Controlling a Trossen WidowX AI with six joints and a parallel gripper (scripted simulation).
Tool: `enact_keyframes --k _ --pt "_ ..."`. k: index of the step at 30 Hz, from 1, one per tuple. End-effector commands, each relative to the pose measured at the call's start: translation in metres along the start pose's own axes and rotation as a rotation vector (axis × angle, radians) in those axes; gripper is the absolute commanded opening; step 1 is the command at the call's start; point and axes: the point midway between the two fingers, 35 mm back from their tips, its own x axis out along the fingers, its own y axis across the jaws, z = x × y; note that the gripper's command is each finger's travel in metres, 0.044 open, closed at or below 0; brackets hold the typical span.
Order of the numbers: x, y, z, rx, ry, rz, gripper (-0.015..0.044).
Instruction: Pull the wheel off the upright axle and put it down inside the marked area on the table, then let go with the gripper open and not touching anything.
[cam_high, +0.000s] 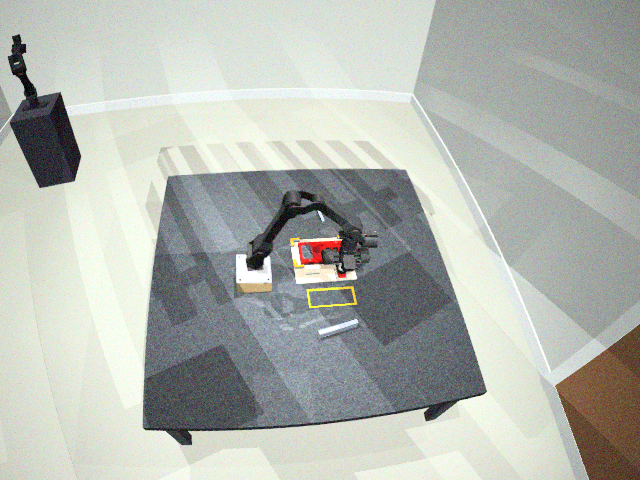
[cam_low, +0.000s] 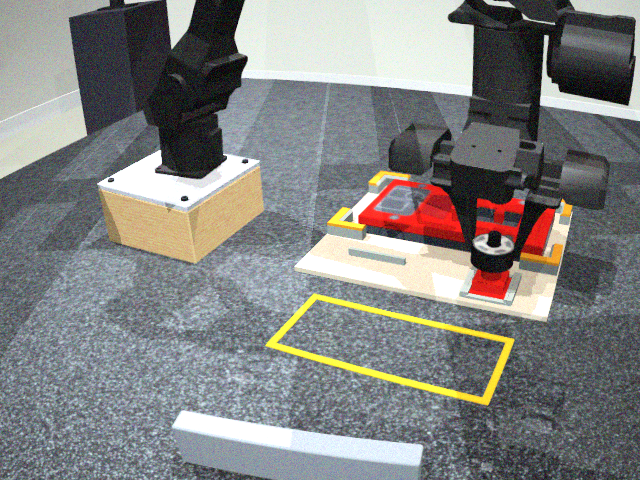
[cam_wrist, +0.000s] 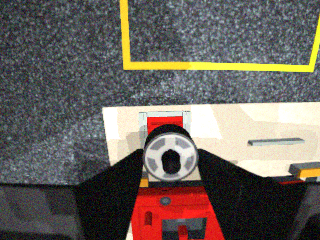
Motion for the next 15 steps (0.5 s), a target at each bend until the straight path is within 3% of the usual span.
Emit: enact_keyframes --k 1,5,6,15 --pt "-0.013 -0.002 0.0 0.001 -0.002 0.004 0.0" --pt "-0.014 -0.002 0.0 0.001 -0.002 0.004 0.0" --pt "-0.002 0.0 0.0 0.0 -0.001 0.001 0.0026" --pt "-0.021 0.0 0.0 0.001 -0.004 0.007 0.0263"
